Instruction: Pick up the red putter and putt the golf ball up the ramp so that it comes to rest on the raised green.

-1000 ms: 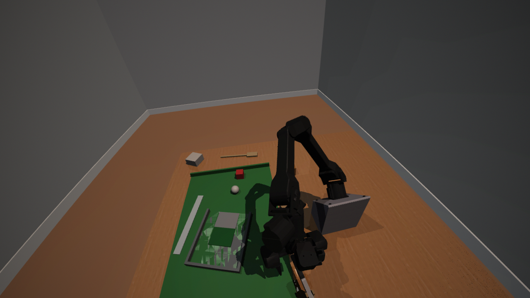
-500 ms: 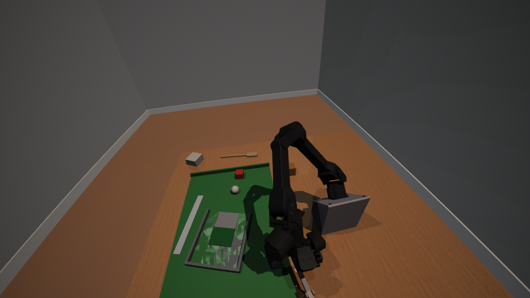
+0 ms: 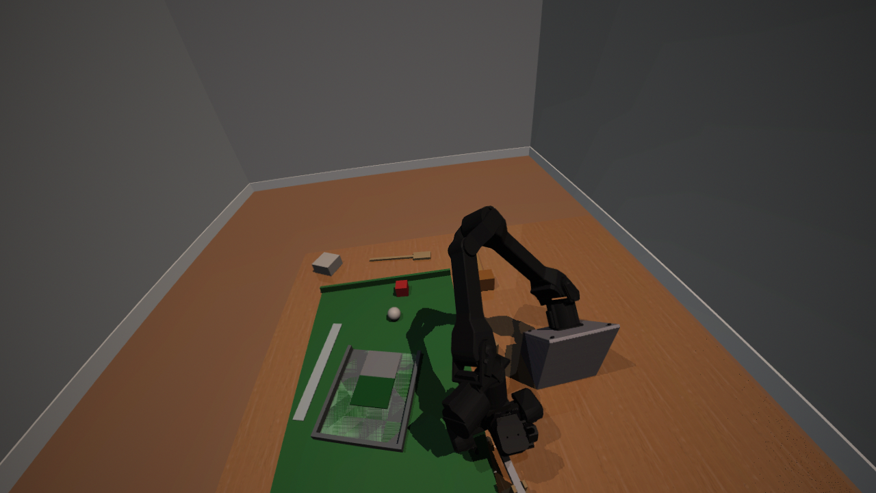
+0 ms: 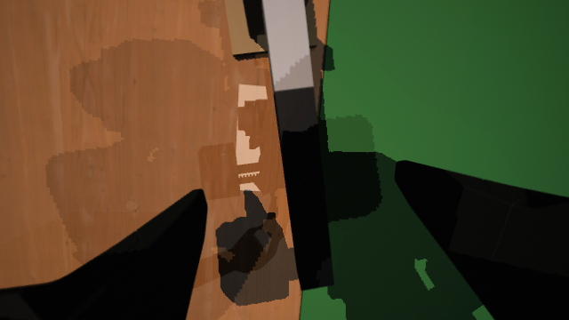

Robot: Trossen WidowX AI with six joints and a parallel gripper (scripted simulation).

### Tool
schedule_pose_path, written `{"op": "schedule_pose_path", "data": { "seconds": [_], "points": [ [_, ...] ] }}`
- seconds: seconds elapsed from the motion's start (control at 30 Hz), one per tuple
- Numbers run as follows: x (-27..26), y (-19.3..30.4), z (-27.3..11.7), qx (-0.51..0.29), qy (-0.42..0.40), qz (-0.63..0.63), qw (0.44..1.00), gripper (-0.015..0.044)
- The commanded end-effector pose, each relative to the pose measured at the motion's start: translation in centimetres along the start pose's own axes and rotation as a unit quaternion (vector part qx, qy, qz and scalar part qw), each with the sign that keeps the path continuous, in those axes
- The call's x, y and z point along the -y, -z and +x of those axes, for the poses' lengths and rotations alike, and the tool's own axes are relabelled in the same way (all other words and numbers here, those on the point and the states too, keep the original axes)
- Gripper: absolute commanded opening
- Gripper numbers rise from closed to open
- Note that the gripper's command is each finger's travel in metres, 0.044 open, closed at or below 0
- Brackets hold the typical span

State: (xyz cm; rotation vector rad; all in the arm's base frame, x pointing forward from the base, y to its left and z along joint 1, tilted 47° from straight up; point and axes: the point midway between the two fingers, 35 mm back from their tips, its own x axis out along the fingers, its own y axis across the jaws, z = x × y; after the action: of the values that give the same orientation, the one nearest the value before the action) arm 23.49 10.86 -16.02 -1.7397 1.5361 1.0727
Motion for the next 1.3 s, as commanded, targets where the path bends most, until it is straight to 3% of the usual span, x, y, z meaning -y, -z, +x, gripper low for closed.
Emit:
{"op": "schedule_pose_path", "data": {
  "seconds": [0.0, 0.4, 0.9, 1.1, 1.27],
  "points": [
    [-0.1, 0.3, 0.6, -0.003, -0.001, -0.003, 1.0, 0.044],
    [-0.1, 0.7, 2.1, -0.003, -0.001, -0.003, 1.0, 0.044],
    [0.0, 0.5, 1.8, -0.001, -0.001, 0.001, 1.0, 0.0046],
    [0.0, 0.5, 1.7, -0.001, -0.001, 0.001, 1.0, 0.0],
    [0.4, -0.3, -0.7, 0.001, 0.0, 0.001, 1.0, 0.0]
  ]
}}
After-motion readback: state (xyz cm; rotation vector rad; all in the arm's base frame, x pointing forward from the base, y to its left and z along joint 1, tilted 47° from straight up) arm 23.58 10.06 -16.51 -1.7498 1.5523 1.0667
